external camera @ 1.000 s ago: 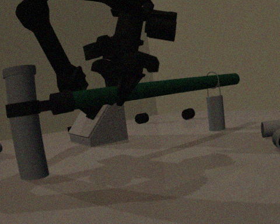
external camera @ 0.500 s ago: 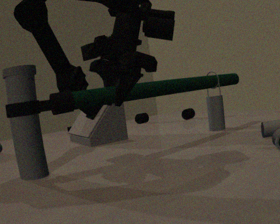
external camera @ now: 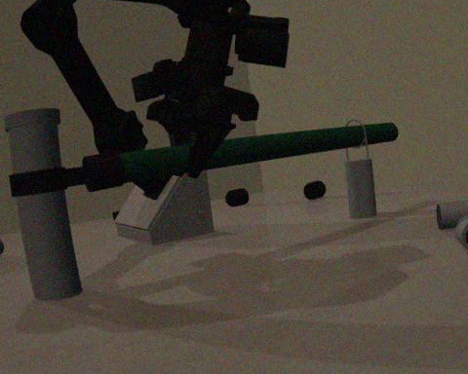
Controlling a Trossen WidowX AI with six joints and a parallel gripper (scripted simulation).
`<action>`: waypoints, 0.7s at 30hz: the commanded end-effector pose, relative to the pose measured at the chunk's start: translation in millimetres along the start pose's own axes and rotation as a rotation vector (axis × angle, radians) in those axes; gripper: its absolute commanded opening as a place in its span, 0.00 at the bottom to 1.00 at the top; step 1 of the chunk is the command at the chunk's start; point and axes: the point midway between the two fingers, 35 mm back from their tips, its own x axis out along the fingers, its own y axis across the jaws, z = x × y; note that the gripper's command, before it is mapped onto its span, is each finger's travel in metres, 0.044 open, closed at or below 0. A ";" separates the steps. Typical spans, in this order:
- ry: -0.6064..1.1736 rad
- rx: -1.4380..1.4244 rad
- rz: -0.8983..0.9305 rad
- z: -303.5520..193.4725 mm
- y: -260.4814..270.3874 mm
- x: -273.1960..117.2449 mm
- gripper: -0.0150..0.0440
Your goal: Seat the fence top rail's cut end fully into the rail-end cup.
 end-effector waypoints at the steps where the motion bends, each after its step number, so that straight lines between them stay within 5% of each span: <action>1: -0.014 -0.002 0.020 8.1 2.1 -1.7 0.25; 12: 0.001 0.000 0.000 0.5 0.1 0.0 0.25; 21: 0.001 0.000 0.000 0.5 0.1 0.0 0.65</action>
